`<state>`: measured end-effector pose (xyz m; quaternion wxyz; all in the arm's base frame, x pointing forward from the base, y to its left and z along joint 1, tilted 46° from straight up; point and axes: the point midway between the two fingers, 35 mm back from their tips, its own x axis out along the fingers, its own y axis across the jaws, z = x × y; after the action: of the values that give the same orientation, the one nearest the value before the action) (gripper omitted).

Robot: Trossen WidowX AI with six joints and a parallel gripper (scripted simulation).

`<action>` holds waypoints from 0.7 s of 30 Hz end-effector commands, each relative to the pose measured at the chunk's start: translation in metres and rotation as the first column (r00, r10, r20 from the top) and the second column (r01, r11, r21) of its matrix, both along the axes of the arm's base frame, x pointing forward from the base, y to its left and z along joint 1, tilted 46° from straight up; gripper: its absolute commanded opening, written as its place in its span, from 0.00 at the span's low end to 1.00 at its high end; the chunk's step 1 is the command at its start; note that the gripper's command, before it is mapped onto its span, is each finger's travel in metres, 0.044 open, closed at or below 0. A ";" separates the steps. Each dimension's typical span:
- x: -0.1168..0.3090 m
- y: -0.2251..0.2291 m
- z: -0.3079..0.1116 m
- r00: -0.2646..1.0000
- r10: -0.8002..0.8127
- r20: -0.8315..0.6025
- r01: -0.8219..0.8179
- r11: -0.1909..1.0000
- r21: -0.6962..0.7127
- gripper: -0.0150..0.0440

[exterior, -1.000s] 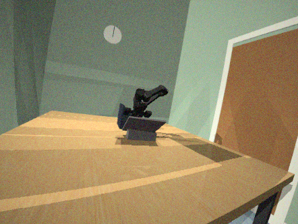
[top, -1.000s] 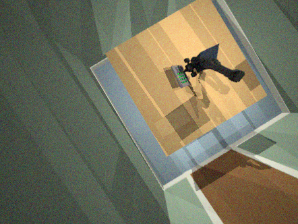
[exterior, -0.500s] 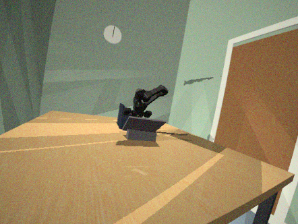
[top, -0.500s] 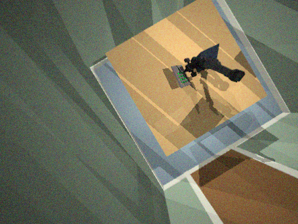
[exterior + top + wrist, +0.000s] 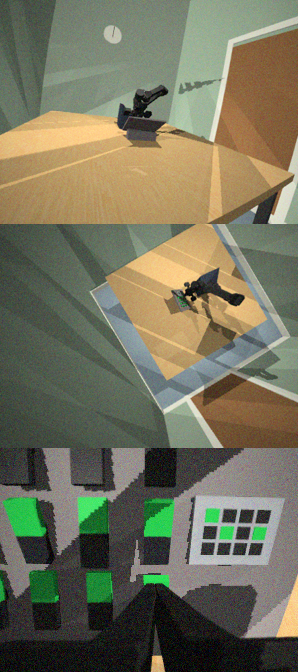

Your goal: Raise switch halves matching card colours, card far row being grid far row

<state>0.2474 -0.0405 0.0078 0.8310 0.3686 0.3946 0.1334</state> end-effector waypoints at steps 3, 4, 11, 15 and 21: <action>0.000 0.000 -0.002 1.000 -0.003 -0.006 0.003 1.000 -0.001 0.25; 0.000 0.000 -0.002 1.000 -0.003 -0.006 0.003 1.000 -0.001 0.25; 0.001 0.001 -0.002 1.000 -0.003 -0.006 0.003 1.000 -0.001 0.25; 0.001 0.001 -0.002 1.000 -0.003 -0.006 0.003 1.000 -0.001 0.25; 0.002 0.002 -0.003 1.000 -0.003 -0.006 0.003 1.000 -0.001 0.25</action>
<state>0.2497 -0.0394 0.0065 0.8315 0.3681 0.3941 0.1334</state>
